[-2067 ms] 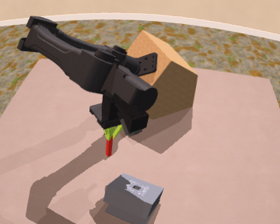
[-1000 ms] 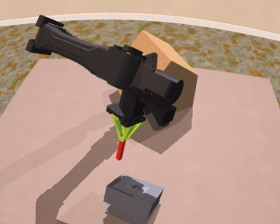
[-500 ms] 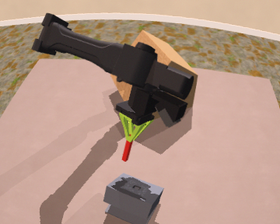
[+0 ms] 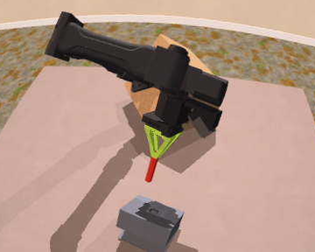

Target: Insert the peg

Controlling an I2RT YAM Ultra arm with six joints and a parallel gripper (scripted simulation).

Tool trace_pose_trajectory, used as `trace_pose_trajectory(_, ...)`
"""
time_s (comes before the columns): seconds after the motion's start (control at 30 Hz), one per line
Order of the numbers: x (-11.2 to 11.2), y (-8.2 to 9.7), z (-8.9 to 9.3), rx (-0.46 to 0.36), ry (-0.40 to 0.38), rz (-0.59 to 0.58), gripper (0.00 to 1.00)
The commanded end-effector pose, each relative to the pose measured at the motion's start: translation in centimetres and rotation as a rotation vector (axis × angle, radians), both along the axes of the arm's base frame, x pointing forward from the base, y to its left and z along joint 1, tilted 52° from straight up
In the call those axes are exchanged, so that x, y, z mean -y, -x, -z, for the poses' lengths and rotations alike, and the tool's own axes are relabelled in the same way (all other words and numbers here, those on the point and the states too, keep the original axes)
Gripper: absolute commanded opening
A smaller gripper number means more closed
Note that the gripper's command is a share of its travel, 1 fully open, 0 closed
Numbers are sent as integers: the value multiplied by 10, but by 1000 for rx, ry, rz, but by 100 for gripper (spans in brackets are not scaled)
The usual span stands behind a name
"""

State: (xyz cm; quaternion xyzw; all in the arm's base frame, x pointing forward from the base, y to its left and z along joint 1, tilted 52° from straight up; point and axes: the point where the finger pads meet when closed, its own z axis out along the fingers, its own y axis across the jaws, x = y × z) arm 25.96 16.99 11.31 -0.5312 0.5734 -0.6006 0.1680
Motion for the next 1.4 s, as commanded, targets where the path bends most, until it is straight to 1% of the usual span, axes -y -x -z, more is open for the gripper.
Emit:
trace_pose_trajectory(0.0,-22,2,-5,28,16,-62,0)
trace_pose_trajectory(0.3,-36,6,3,33,78,-118,0)
trace_pose_trajectory(0.37,-36,6,3,33,78,-118,0)
trace_pose_trajectory(0.6,-46,9,8,37,122,-158,0)
trace_pose_trajectory(0.63,-46,9,8,37,123,-159,0)
trace_pose_trajectory(0.67,-40,9,8,35,112,-146,0)
trace_pose_trajectory(1.37,-38,-1,10,34,111,-146,0)
